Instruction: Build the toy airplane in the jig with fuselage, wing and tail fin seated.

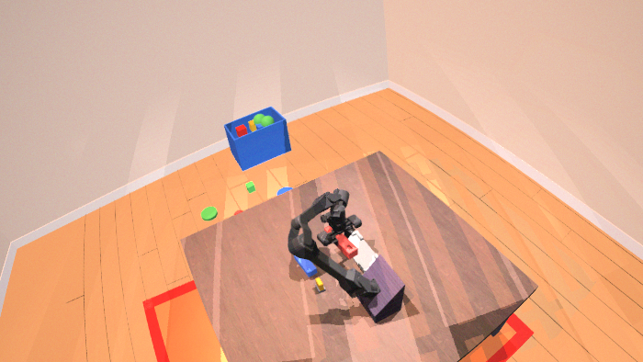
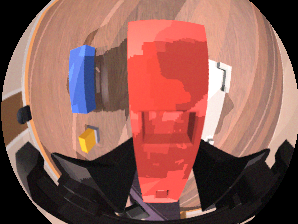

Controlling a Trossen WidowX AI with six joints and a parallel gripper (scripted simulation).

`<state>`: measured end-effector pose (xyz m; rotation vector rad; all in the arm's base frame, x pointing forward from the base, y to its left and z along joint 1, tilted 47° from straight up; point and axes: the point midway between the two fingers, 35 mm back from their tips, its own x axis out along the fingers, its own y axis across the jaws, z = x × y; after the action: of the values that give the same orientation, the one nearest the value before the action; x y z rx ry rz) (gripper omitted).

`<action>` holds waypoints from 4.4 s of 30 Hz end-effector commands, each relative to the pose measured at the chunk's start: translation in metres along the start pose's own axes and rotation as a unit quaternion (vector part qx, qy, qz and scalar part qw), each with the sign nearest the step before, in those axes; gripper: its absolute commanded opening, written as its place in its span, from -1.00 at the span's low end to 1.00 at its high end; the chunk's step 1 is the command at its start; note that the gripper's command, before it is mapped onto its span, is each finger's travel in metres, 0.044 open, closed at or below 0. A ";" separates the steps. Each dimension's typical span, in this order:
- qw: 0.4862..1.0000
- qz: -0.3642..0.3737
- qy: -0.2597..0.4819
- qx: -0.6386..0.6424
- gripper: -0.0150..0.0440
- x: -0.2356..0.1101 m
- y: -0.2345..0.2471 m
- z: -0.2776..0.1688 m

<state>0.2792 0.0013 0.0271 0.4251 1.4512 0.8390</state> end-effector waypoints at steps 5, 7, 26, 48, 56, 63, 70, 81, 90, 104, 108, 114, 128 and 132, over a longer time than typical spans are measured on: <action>1.000 -0.002 0.000 0.007 -0.49 0.011 -0.027 -0.003; 1.000 -0.002 0.000 0.008 -0.49 0.014 -0.032 -0.004; 1.000 -0.003 0.000 0.020 -0.49 0.046 -0.084 -0.017; 1.000 -0.003 0.000 0.020 0.17 0.047 -0.085 -0.017; 1.000 -0.003 -0.001 0.020 0.17 0.049 -0.087 -0.018; 1.000 -0.003 -0.001 0.020 0.17 0.060 -0.088 -0.017; 1.000 -0.003 -0.001 0.020 0.17 0.072 -0.088 -0.017; 1.000 -0.002 -0.001 0.020 0.17 0.087 -0.087 -0.018; 1.000 -0.004 0.002 0.017 0.06 0.086 -0.087 -0.018; 1.000 -0.004 0.002 0.017 0.42 0.086 -0.087 -0.018; 1.000 -0.004 0.002 0.017 0.77 0.086 -0.087 -0.018; 1.000 -0.004 0.002 0.017 1.00 0.086 -0.087 -0.018; 1.000 -0.004 0.000 0.020 1.00 -0.021 -0.087 -0.019; 1.000 -0.004 0.000 0.020 1.00 -0.021 -0.089 -0.019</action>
<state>0.2853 -0.0716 -0.0307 0.4588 1.4654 0.7987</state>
